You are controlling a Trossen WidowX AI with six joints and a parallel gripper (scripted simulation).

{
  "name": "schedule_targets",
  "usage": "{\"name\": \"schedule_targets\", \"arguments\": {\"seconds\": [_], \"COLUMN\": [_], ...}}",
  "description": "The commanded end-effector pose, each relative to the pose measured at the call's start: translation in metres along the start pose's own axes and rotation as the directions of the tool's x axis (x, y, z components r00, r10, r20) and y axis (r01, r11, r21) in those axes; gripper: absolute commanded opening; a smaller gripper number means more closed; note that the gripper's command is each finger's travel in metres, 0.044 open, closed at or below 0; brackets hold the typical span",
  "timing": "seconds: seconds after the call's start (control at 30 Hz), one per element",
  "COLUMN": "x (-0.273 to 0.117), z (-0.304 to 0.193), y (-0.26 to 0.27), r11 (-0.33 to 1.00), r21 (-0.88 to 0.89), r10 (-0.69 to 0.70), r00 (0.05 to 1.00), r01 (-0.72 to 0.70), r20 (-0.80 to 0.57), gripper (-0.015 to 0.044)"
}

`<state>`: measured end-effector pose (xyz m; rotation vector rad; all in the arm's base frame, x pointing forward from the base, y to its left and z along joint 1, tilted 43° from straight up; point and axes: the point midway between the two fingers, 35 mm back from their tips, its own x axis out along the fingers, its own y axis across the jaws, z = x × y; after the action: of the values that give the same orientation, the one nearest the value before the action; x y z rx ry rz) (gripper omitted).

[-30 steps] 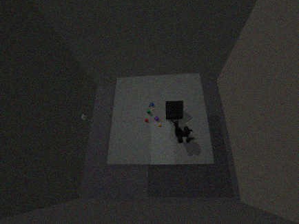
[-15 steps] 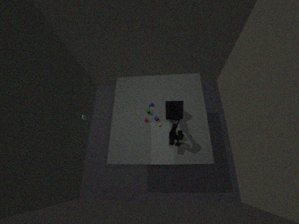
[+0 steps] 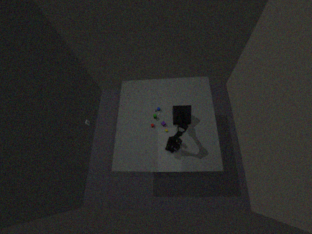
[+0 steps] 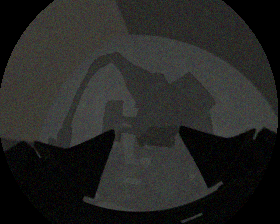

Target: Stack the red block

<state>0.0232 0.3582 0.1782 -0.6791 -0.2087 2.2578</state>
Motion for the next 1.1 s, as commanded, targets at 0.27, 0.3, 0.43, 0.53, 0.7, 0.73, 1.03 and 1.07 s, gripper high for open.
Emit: {"name": "schedule_targets", "arguments": {"seconds": [0.27,0.3,0.43,0.53,0.7,0.73,1.03,1.07], "x": [-0.056,-0.061,-0.086,-0.107,-0.142,-0.15,-0.217,-0.225], "z": [-0.067,-0.074,-0.106,-0.129,-0.166,-0.173,-0.232,-0.238], "y": [-0.05,-0.053,-0.062,-0.066,-0.066,-0.066,-0.048,-0.044], "r11": [0.948,0.934,0.856,0.777,0.609,0.571,0.181,0.135], "r21": [0.234,0.27,0.418,0.519,0.662,0.687,0.828,0.834], "r10": [-0.177,-0.184,-0.207,-0.218,-0.23,-0.231,-0.229,-0.228], "r00": [0.968,0.963,0.943,0.926,0.896,0.89,0.841,0.836], "r01": [0.217,0.233,0.304,0.357,0.437,0.45,0.531,0.535], "r20": [-0.179,-0.195,-0.262,-0.309,-0.38,-0.392,-0.49,-0.499], "gripper": [0.044,0.044,0.044,0.044,0.044,0.044,0.044,0.044]}}
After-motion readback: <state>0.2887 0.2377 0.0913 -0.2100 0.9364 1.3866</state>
